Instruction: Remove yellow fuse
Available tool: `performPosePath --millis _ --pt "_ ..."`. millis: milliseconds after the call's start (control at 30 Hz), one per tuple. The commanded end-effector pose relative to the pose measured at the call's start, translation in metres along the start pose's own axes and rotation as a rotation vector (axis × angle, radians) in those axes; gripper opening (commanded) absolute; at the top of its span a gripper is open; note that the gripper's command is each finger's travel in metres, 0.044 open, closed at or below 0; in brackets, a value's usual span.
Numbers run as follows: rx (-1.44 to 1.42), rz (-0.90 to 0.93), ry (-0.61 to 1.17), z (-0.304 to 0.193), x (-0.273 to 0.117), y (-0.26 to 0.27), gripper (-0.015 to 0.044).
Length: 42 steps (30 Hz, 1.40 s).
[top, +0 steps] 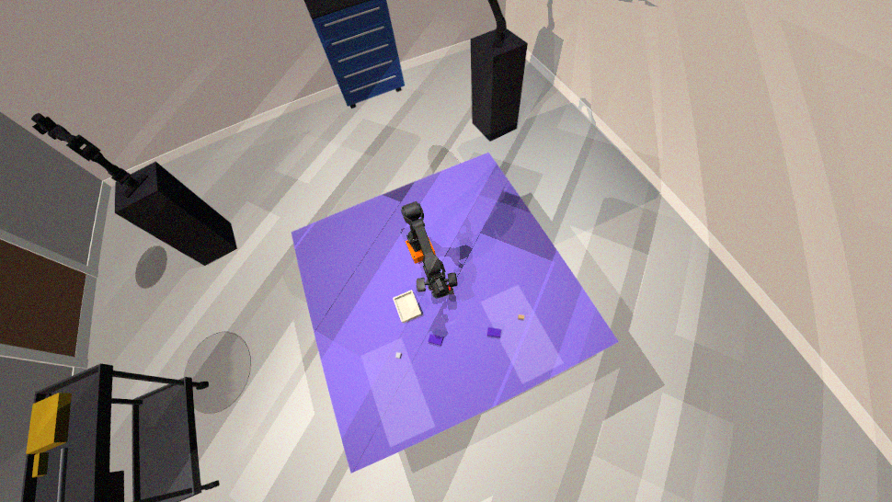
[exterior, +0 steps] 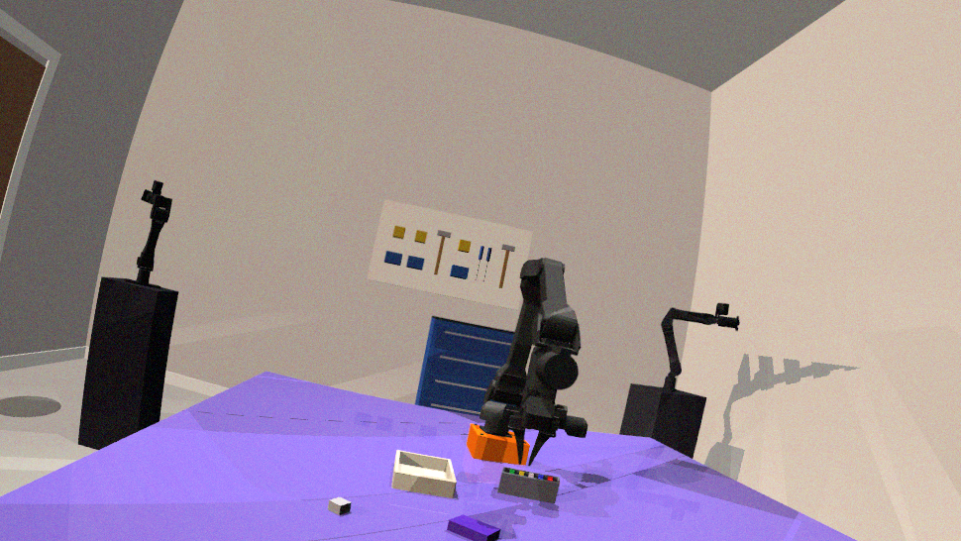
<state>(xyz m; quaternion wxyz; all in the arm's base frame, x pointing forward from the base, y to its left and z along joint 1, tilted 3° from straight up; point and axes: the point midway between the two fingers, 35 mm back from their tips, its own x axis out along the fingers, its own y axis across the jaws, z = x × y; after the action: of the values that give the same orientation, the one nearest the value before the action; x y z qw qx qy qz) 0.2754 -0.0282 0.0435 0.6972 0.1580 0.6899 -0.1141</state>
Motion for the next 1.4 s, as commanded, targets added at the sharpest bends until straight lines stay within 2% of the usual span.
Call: performPosePath --millis 0,1300,1367 --pt "0.003 -0.006 0.001 -0.001 0.005 -0.001 0.0063" --pt "0.003 -0.006 0.001 -0.001 0.024 -0.001 0.0063" --pt "0.0 -0.001 0.003 -0.002 0.023 -0.001 0.005"
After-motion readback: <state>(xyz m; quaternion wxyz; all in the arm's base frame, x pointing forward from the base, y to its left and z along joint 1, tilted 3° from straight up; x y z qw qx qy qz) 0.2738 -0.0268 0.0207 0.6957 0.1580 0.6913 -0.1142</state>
